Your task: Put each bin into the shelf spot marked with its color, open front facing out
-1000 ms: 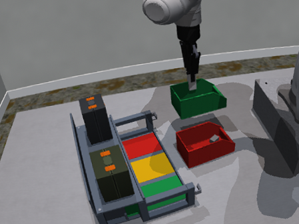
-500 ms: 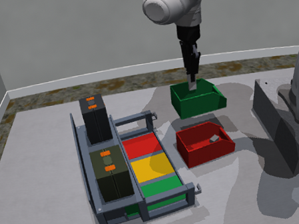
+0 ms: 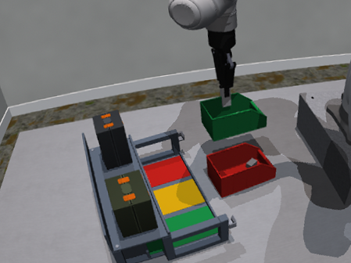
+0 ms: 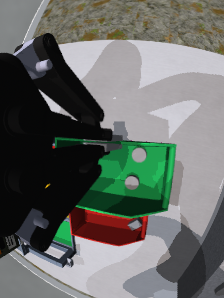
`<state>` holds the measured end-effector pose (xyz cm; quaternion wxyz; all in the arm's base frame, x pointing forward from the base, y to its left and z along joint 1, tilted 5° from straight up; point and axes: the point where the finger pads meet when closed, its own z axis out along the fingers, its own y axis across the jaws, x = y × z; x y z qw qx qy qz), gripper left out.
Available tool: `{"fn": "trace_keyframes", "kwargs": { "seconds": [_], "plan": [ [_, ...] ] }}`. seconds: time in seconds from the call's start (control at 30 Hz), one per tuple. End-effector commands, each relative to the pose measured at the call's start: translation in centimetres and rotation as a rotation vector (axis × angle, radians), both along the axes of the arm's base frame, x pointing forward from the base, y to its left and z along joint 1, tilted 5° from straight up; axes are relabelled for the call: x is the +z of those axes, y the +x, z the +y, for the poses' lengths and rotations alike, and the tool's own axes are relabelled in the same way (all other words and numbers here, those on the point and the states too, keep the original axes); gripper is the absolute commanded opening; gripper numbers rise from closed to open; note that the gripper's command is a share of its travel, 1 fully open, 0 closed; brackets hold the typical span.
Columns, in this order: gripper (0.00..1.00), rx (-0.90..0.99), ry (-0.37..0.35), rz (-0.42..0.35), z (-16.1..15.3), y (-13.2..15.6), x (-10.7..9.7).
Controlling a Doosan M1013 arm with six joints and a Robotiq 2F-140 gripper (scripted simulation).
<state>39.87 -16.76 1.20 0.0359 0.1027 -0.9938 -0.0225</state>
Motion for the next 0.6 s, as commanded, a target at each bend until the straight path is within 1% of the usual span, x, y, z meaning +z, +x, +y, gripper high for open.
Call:
{"fn": "trace_keyframes", "kwargs": {
  "seconds": [0.0, 0.23, 0.57],
  "plan": [
    [0.10, 0.000, 0.000, 0.000, 0.2, 0.0, 0.0],
    [0.10, 0.002, 0.000, 0.000, 0.9, -0.1, 0.0],
    [0.10, 0.006, 0.001, 0.000, 3.0, -0.4, 0.2]
  ]
}}
